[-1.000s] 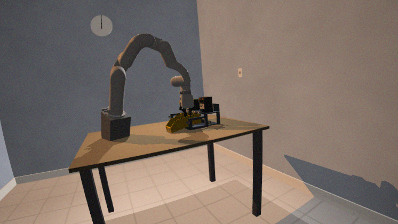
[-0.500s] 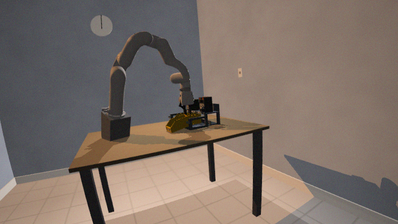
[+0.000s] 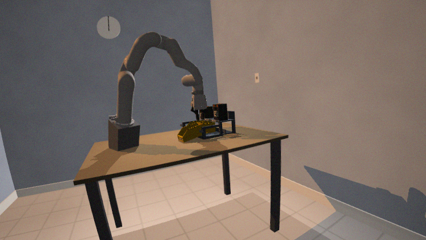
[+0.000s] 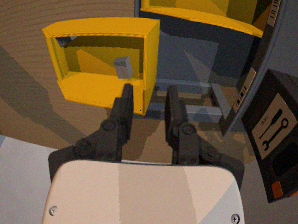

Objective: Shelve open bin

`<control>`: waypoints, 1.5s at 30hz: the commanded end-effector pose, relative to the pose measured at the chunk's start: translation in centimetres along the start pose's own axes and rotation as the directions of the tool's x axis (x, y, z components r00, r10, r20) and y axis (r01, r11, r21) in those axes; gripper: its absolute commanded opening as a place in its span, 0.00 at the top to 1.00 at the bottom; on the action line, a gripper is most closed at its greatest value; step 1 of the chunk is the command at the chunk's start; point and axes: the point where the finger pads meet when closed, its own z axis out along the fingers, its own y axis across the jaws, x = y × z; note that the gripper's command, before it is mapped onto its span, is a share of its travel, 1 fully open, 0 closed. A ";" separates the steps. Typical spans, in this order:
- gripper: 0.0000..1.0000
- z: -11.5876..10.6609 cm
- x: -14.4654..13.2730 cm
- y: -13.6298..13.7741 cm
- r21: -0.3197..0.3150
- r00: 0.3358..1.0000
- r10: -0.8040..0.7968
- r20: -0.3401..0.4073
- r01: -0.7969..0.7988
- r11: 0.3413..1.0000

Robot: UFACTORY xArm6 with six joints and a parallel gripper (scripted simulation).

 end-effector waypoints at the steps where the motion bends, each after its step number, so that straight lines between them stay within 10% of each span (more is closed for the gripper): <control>1: 0.67 -3.2 -0.1 0.4 -0.011 1.000 0.002 0.000 -0.002 1.000; 30: 0.67 -3.1 -0.1 0.3 -0.010 1.000 0.002 0.000 -0.002 1.000; 35: 0.67 -1.7 -0.1 -4.4 -0.011 1.000 0.002 0.000 -0.002 1.000; 45: 0.67 -1.7 -0.1 -4.4 -0.011 1.000 0.002 0.000 -0.002 1.000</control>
